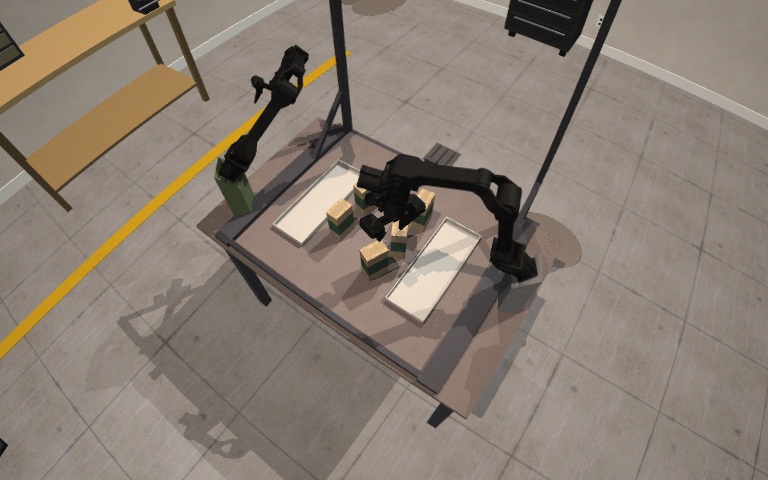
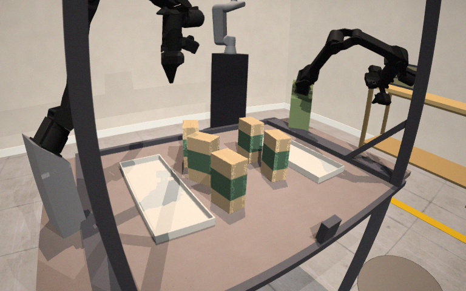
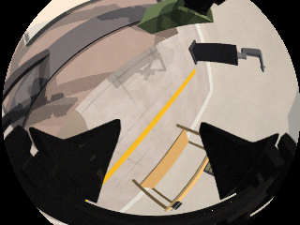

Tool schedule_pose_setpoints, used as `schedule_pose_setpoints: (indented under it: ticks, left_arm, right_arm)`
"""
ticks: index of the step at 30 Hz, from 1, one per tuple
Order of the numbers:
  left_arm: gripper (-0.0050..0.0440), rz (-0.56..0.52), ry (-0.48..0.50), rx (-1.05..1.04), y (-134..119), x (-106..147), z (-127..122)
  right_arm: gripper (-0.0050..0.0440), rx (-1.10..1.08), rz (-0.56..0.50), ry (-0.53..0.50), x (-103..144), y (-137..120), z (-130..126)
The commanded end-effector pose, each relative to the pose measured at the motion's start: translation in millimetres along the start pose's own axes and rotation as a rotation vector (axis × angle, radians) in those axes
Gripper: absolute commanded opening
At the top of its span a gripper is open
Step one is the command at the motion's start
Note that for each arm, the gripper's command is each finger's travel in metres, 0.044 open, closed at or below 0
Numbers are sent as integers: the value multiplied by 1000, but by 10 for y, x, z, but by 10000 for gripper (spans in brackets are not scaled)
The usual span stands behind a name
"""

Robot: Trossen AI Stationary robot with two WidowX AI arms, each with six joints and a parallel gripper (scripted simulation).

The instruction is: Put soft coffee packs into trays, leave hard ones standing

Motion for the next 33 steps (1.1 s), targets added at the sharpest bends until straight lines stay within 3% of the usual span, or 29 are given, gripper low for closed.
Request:
schedule_pose_setpoints:
  ticks: [1, 7, 19, 24, 26, 33]
  left_arm:
    - [372, -104, 12, -148, 197, 120, -148]
    - [372, -173, 2, -244, 332, 193, -289]
    - [372, -481, -28, -580, 607, 535, -732]
    - [372, -517, -32, -610, 631, 595, -792]
    - [372, -579, -37, -660, 663, 688, -880]
    - [372, -465, -69, -784, 827, 431, -1270]
  right_arm:
    - [377, 0, 20, 10, 63, 15, -9]
    - [377, 0, 20, 10, 63, 15, -9]
    - [377, 0, 20, 10, 63, 15, -9]
    - [377, 0, 20, 10, 63, 15, -9]
    - [377, 0, 20, 10, 63, 15, -9]
    - [377, 0, 20, 10, 63, 15, -9]
Point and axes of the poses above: on each arm, the point midway between the two fingers, 35 mm back from their tips, its own x axis back along the fingers, its own z axis across the jaws, y = z × x, the point moved 6 cm from there along x, back along the fingers, and after that the axes turned 9 degrees about x, right-handed, at the moved point
